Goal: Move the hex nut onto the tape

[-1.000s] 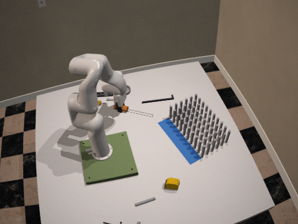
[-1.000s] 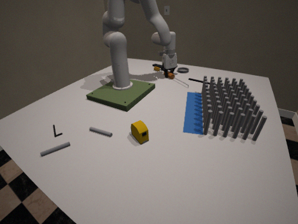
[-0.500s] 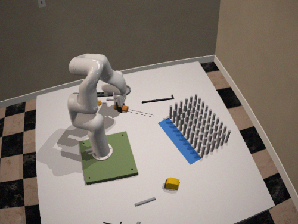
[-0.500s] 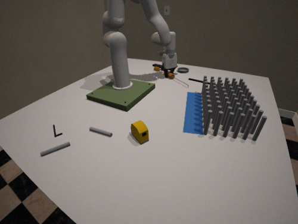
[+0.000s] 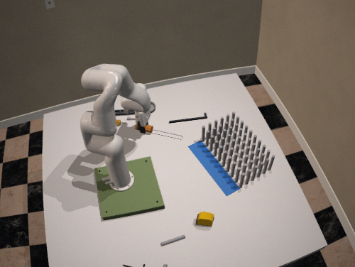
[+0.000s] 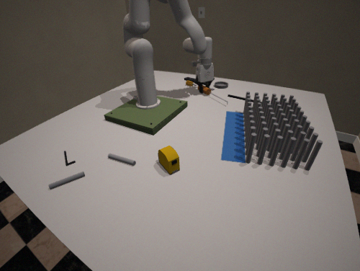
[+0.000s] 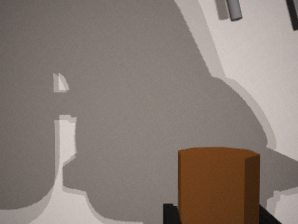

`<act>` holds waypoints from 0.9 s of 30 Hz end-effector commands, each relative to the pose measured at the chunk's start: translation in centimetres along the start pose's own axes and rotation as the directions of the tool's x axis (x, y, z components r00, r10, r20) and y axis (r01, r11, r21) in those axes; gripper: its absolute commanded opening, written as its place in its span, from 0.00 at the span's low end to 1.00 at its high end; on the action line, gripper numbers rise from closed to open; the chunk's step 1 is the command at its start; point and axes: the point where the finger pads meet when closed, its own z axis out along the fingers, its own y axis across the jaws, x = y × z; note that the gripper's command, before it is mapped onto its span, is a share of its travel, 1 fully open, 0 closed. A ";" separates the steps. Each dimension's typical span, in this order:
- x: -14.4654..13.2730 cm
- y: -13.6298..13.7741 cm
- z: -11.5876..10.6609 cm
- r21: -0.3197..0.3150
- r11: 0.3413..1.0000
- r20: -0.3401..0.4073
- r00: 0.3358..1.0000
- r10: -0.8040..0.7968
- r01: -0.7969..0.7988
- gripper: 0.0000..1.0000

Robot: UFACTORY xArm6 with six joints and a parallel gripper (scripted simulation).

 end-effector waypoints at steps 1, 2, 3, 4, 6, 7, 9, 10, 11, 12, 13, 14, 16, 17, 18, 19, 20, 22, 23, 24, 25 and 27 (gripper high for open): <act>0.0 0.2 -1.0 -0.004 1.000 0.000 1.000 0.000 0.000 0.00; 0.0 0.2 -1.2 -0.004 1.000 0.000 1.000 0.000 0.000 0.00; 0.0 0.2 -1.5 -0.004 1.000 0.000 1.000 0.000 0.000 0.00; 0.0 0.2 -1.5 -0.004 1.000 0.000 1.000 0.000 0.000 0.00; 0.0 0.2 -1.8 -0.004 1.000 0.000 1.000 0.000 0.000 0.00; 0.0 0.2 -2.2 -0.004 1.000 0.000 1.000 0.000 0.000 0.00; 0.0 0.1 -2.9 -0.004 1.000 0.000 1.000 0.000 0.000 0.00; 0.0 0.1 -3.3 -0.004 1.000 0.000 1.000 0.000 0.000 0.00; 0.0 0.1 -3.7 -0.004 1.000 0.000 1.000 0.000 0.000 0.00; 0.0 0.1 -4.1 -0.004 1.000 0.000 1.000 0.000 0.000 0.00; 0.0 0.1 -4.6 -0.004 1.000 0.000 1.000 0.000 0.000 0.00; 0.0 0.1 -5.0 -0.004 1.000 0.000 1.000 0.000 0.000 0.00; 0.0 0.1 -5.9 -0.004 1.000 0.000 1.000 0.000 0.000 0.00; 0.0 0.1 -6.4 -0.004 1.000 0.000 1.000 0.000 0.000 0.00; 0.0 0.1 -6.9 -0.004 1.000 0.000 1.000 0.000 0.000 0.00; 0.0 0.1 -7.3 -0.004 1.000 0.000 1.000 0.000 0.000 0.00; 0.0 0.1 -7.8 -0.004 1.000 0.000 1.000 0.000 0.000 0.00; 0.0 0.1 -7.8 -0.004 1.000 0.000 1.000 0.000 0.000 0.00; 0.0 0.1 -8.2 -0.004 1.000 0.000 1.000 0.000 0.000 0.00; 0.0 0.1 -8.7 -0.004 1.000 0.000 1.000 0.000 0.000 0.00; 0.0 0.1 -9.1 -0.004 1.000 0.000 1.000 0.000 0.000 0.00; 0.0 0.1 -10.0 -0.004 1.000 0.000 1.000 0.000 0.000 0.00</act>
